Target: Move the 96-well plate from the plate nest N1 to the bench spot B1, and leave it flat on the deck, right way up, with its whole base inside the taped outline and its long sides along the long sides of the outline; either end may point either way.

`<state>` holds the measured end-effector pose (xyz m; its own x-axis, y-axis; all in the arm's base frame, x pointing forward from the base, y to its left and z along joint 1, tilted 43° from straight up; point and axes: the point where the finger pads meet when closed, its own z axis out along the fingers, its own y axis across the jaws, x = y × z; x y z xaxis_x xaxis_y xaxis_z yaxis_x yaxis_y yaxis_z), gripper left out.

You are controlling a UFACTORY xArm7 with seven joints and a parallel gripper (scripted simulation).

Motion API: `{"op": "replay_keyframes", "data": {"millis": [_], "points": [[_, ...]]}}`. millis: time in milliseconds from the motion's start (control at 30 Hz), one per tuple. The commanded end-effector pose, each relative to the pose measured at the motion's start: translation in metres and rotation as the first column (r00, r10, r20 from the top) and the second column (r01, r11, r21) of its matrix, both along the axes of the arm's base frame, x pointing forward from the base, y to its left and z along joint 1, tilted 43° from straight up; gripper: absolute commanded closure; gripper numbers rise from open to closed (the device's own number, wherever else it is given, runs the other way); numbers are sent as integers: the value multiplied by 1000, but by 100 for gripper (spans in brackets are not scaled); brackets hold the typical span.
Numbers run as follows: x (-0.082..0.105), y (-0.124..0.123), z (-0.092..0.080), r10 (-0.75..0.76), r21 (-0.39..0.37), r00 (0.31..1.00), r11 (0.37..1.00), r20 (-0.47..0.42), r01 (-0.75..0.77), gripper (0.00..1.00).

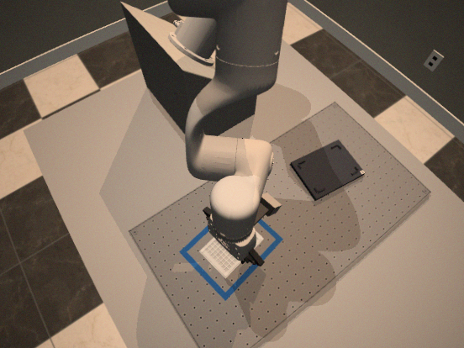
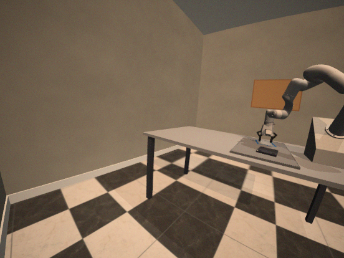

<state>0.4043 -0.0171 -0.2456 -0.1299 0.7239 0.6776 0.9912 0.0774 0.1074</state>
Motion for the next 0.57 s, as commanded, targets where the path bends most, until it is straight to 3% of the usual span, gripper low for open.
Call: {"op": "replay_keyframes", "data": {"millis": [0, 267, 533], "points": [[1, -2, 0, -2, -3, 1000, 1000, 2, 2, 0], [1, -2, 0, -2, -3, 1000, 1000, 2, 2, 0], [1, -13, 12, -2, -3, 1000, 1000, 2, 2, 0]]}}
